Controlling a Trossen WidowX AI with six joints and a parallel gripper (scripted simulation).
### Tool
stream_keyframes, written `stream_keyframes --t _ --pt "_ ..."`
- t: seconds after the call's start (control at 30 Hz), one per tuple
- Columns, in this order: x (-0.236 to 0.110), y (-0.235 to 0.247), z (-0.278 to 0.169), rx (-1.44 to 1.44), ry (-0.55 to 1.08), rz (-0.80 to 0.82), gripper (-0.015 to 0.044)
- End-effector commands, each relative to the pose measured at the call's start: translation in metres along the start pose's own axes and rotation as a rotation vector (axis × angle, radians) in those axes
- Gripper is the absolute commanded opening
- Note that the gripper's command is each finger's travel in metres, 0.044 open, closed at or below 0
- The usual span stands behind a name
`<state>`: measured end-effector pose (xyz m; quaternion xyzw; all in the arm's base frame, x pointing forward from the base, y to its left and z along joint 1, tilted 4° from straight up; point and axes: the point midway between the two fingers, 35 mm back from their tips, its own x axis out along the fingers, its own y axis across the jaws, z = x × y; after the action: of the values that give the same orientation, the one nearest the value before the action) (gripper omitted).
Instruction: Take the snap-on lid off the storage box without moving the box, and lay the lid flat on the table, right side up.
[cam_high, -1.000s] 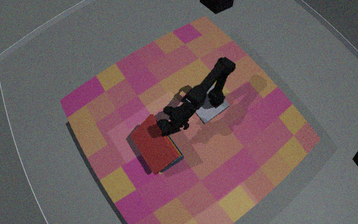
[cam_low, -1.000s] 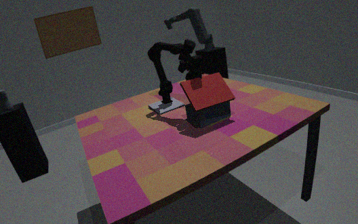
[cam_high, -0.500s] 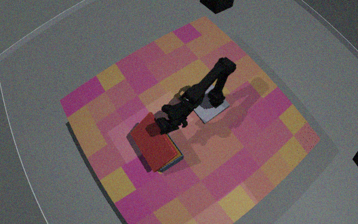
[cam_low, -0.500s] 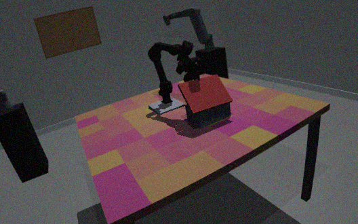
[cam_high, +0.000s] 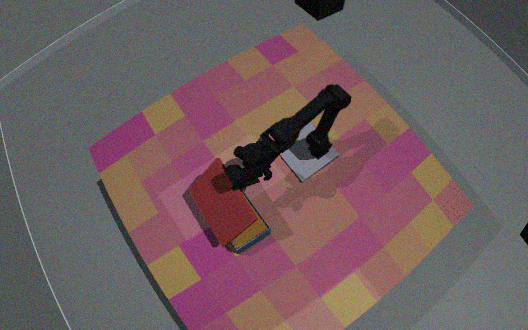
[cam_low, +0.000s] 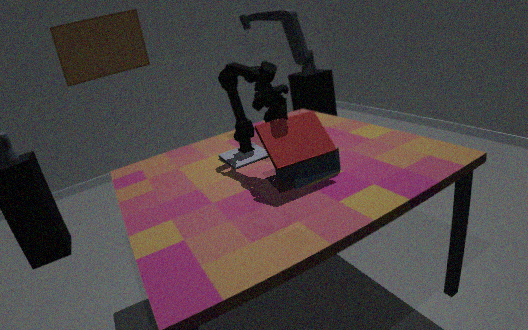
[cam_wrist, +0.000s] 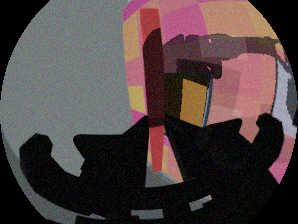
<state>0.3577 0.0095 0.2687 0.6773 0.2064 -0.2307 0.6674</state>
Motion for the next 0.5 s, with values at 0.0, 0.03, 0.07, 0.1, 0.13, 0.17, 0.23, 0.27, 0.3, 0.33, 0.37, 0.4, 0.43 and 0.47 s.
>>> stream_keyframes --t 0.0,0.03,0.07,0.1,0.13,0.17,0.23,0.27,0.3,0.33,0.37,0.4,0.43,0.47 --pt "-0.007 0.005 0.007 -0.003 0.003 0.028 0.0000" --pt "-0.008 0.005 0.009 -0.003 0.003 0.028 0.0000" --pt "-0.008 0.005 0.011 -0.004 0.003 0.028 0.0000" --pt "-0.008 0.005 0.012 -0.004 0.003 0.028 0.0000" --pt "-0.008 0.005 0.014 -0.004 0.003 0.028 0.0000" --pt "-0.008 0.004 0.016 -0.004 0.003 0.028 0.0000" --pt "-0.009 0.004 0.020 -0.005 0.002 0.028 0.0000" --pt "-0.009 0.004 0.022 -0.005 0.002 0.028 0.0000" --pt "-0.009 0.004 0.024 -0.005 0.002 0.028 0.0000" --pt "-0.009 0.004 0.026 -0.005 0.002 0.028 0.0000" --pt "-0.009 0.004 0.028 -0.005 0.002 0.028 0.0000" --pt "-0.009 0.004 0.030 -0.006 0.002 0.028 0.0000" --pt "-0.009 0.003 0.032 -0.006 0.001 0.028 0.0000" --pt "-0.010 0.003 0.034 -0.006 0.001 0.028 0.0000"
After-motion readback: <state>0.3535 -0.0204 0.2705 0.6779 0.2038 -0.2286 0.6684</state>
